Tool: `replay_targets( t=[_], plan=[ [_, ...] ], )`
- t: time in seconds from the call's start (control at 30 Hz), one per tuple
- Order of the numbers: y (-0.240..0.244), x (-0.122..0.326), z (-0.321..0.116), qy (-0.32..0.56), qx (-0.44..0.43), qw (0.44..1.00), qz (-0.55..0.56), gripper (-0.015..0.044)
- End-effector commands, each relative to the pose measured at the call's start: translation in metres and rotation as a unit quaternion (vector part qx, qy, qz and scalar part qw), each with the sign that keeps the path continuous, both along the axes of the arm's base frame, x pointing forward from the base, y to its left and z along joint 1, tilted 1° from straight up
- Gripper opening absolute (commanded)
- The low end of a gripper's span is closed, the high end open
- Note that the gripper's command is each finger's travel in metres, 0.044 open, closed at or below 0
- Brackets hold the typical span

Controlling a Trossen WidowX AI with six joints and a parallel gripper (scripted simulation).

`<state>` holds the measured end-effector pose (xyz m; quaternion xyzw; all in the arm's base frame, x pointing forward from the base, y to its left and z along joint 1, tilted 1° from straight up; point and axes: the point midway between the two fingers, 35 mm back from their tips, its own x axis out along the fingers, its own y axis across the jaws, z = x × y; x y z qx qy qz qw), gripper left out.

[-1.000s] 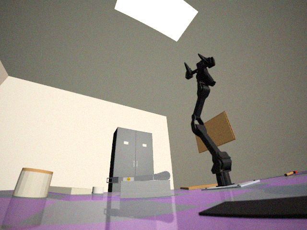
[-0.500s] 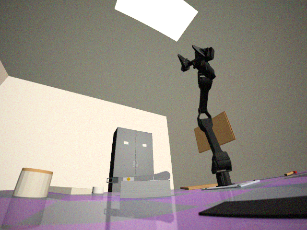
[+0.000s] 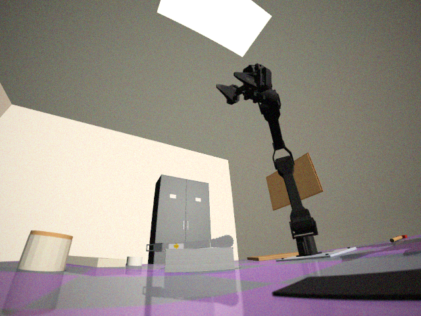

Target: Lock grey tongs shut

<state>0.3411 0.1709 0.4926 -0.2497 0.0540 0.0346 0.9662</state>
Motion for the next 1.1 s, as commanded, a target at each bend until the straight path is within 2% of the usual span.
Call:
replay_targets(
  t=[0.0, 0.13, 0.33, 0.53, 0.73, 0.93, 1.0, 1.07],
  plan=[
    [-0.016, 0.021, -0.018, 0.03, -0.011, 0.999, -0.022, 0.044],
    [-0.039, 0.047, -0.045, 0.075, -0.016, 0.996, -0.05, 0.044],
    [-0.096, 0.088, -0.115, 0.203, 0.004, 0.973, -0.107, 0.044],
    [-0.154, 0.103, -0.174, 0.306, 0.052, 0.936, -0.167, 0.044],
    [-0.234, 0.094, -0.245, 0.438, 0.146, 0.849, -0.255, 0.044],
    [-0.309, 0.053, -0.308, 0.547, 0.281, 0.708, -0.348, 0.044],
    [-0.322, 0.042, -0.319, 0.564, 0.311, 0.671, -0.366, 0.044],
    [-0.323, 0.04, -0.32, 0.566, 0.315, 0.666, -0.368, 0.044]
  ],
)
